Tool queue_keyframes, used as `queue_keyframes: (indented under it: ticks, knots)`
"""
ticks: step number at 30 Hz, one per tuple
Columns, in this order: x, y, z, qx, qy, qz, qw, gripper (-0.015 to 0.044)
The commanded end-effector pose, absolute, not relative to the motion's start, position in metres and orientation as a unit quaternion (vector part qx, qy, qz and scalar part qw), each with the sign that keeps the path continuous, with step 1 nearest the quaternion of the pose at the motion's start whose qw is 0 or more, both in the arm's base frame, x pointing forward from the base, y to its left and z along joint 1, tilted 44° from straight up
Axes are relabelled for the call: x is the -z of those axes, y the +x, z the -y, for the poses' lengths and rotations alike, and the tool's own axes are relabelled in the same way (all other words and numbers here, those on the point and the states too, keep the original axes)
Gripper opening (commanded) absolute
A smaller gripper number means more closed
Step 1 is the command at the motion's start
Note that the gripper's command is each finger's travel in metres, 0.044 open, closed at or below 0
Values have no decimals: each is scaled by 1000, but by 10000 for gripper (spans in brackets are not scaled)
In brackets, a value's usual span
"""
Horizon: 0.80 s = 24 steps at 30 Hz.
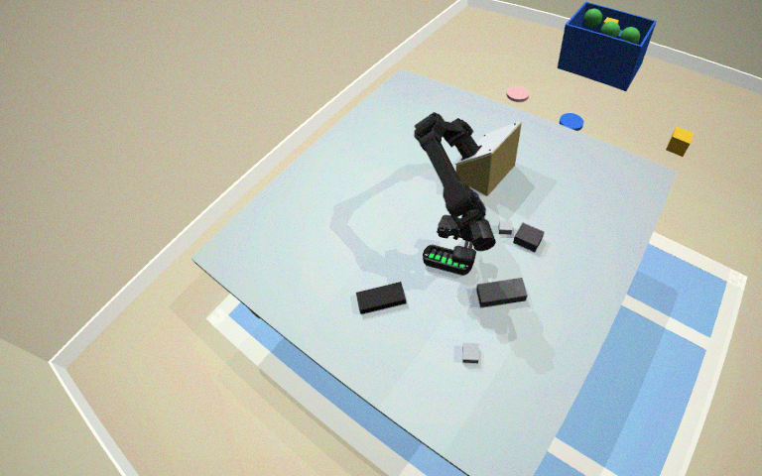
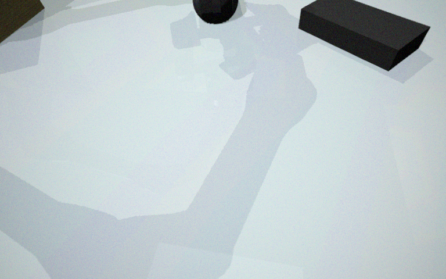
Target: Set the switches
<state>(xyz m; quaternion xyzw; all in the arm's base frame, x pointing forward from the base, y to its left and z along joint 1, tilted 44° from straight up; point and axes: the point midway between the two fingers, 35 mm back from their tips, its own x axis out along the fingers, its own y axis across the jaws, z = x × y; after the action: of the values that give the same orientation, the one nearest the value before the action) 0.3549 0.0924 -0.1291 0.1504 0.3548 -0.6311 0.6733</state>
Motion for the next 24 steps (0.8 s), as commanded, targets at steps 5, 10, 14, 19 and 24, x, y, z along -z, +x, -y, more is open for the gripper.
queue_keyframes:
  ticks: [5, 10, 14, 19, 24]
  knots:
    - [131, 366, -103, 660, 154, -306, 668, 440]
    - [133, 366, -101, 660, 154, -306, 668, 440]
    - [138, 366, -97, 660, 154, -306, 668, 440]
    - [144, 365, -91, 660, 154, -306, 668, 440]
    - [150, 365, -86, 660, 154, -306, 668, 440]
